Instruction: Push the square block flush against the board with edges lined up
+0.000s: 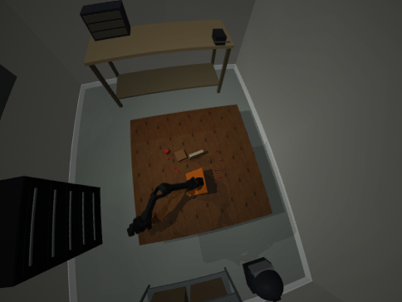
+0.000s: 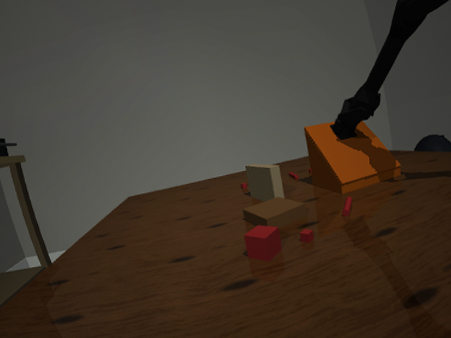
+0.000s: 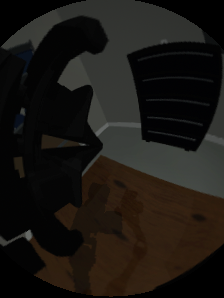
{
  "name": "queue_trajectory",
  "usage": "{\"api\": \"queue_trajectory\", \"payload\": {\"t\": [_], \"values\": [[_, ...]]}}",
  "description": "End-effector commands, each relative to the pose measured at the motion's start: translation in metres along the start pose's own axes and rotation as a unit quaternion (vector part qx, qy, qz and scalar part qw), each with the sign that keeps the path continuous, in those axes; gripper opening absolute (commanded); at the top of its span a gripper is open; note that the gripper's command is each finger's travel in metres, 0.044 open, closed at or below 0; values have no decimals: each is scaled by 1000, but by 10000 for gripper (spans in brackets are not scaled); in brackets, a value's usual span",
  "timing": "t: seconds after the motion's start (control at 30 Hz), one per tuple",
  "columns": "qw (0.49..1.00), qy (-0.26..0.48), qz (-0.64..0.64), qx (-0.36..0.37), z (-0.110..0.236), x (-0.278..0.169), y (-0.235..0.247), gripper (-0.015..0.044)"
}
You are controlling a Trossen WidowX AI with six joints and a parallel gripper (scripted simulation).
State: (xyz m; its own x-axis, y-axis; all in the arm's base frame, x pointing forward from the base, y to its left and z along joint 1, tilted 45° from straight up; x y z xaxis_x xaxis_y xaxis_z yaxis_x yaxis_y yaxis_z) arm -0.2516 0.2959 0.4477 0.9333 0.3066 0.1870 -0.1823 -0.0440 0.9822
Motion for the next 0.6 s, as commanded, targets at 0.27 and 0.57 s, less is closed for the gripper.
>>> {"api": "queue_trajectory", "payload": {"t": [0.27, 0.57], "values": [[986, -67, 130, -76, -24, 87, -43, 0], [955, -111, 224, -159, -25, 166, -83, 0]]}}
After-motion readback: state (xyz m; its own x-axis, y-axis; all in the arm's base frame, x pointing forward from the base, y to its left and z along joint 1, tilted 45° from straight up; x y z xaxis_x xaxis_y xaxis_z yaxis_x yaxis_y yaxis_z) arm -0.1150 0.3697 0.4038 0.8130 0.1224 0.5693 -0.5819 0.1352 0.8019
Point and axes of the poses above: the point midway between the two fingers, 35 mm back from their tips, its own z axis back along the fingers, its own y axis across the jaws, x = y × z, the point moved 9 cm from there along z, back along the fingers, and after that the axes turned 8 degrees about z, right-handed, at the moved point
